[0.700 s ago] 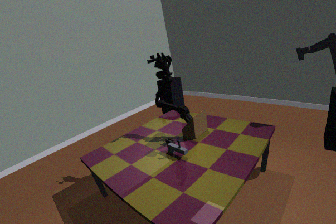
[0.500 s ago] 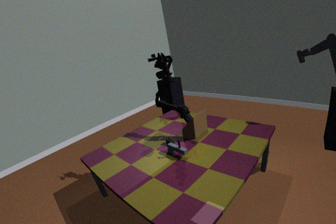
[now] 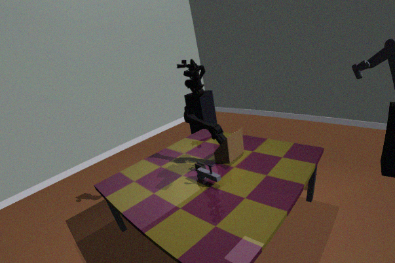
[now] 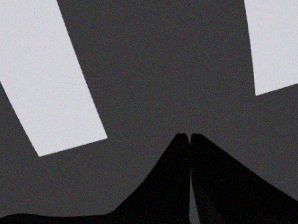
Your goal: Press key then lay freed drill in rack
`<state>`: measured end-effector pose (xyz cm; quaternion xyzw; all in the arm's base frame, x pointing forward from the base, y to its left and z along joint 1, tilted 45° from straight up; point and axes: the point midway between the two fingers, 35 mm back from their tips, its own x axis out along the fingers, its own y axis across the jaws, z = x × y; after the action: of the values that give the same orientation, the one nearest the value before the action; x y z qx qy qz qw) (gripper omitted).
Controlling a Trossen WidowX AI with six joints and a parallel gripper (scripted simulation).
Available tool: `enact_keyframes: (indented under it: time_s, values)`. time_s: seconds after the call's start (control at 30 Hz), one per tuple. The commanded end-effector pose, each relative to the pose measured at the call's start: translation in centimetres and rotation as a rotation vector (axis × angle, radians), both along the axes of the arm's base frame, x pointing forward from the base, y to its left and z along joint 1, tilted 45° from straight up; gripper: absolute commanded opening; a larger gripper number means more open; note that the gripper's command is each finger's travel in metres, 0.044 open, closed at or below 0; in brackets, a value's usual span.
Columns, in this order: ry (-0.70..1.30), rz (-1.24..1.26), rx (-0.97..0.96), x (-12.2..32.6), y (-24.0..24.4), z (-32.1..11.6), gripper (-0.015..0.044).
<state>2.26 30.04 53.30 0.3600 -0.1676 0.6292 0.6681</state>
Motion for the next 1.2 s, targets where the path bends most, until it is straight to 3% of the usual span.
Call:
enact_keyframes:
  time_s: [0.0, 0.23, 0.63, 0.87, 1.17]
  values:
    - [0.019, -0.115, -0.077, 3.0, 1.6, -2.0, 0.0]
    - [0.085, -0.198, -0.292, 6.9, 6.2, -7.2, 0.0]
    - [0.292, -0.404, -0.753, 17.0, 10.8, -21.1, 0.0]
    - [0.485, -0.572, -1.052, 23.5, 9.2, -31.1, 0.0]
    - [0.787, -0.791, -1.405, 29.1, 2.6, -42.7, 0.0]
